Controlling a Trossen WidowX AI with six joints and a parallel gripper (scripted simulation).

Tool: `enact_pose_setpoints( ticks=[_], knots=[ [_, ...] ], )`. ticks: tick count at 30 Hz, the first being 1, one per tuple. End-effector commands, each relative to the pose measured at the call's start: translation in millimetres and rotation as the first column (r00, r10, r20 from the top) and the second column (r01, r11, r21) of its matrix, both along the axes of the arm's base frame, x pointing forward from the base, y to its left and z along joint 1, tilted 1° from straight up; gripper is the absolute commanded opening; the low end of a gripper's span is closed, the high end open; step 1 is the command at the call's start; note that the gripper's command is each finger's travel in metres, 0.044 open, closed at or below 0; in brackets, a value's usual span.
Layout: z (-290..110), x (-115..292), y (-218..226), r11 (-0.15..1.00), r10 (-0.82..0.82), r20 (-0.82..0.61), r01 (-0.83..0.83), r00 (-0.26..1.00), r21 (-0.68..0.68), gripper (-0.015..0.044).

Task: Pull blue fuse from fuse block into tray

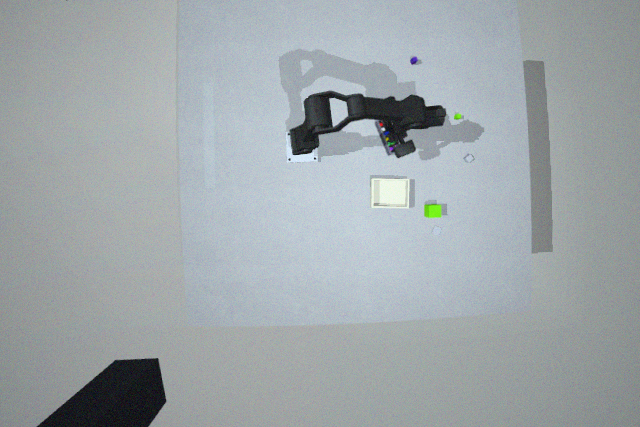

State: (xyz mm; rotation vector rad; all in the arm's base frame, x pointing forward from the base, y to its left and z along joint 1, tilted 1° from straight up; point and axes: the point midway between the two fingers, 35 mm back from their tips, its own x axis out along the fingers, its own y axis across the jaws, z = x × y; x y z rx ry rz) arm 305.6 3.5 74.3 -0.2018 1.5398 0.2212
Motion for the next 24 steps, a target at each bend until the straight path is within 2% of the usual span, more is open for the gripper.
enact_pose_setpoints(
  ticks=[1, 24],
  knots=[
    [3, 0, 0, 1.0, 0.0, -0.001, 0.0, 1.0, 0.0, 0.0],
    [14, 0, 0, 1.0, -0.001, -0.001, 0.001, 1.0, -0.001, 0.0]
  ],
)
